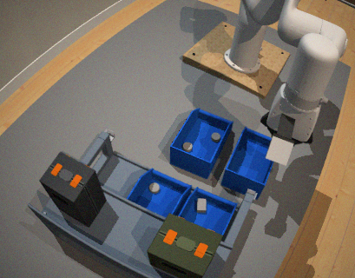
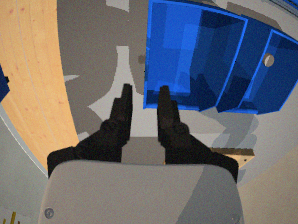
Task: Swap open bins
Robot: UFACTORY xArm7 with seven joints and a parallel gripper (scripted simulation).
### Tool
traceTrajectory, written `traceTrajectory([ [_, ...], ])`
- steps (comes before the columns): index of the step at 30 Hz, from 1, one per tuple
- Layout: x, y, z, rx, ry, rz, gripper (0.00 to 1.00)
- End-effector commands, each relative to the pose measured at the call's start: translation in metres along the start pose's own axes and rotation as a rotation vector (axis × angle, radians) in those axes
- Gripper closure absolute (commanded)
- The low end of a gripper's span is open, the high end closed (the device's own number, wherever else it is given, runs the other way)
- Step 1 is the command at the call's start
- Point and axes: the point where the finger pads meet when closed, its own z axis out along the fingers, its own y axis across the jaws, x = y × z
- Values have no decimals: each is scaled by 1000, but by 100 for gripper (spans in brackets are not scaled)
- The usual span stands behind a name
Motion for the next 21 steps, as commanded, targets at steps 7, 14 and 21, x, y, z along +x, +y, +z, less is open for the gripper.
traceTrajectory([
  [7,1,0,-13,1,4,1,74],
  [14,1,0,-21,1,4,1,74],
  [21,1,0,-25,1,4,1,74],
])
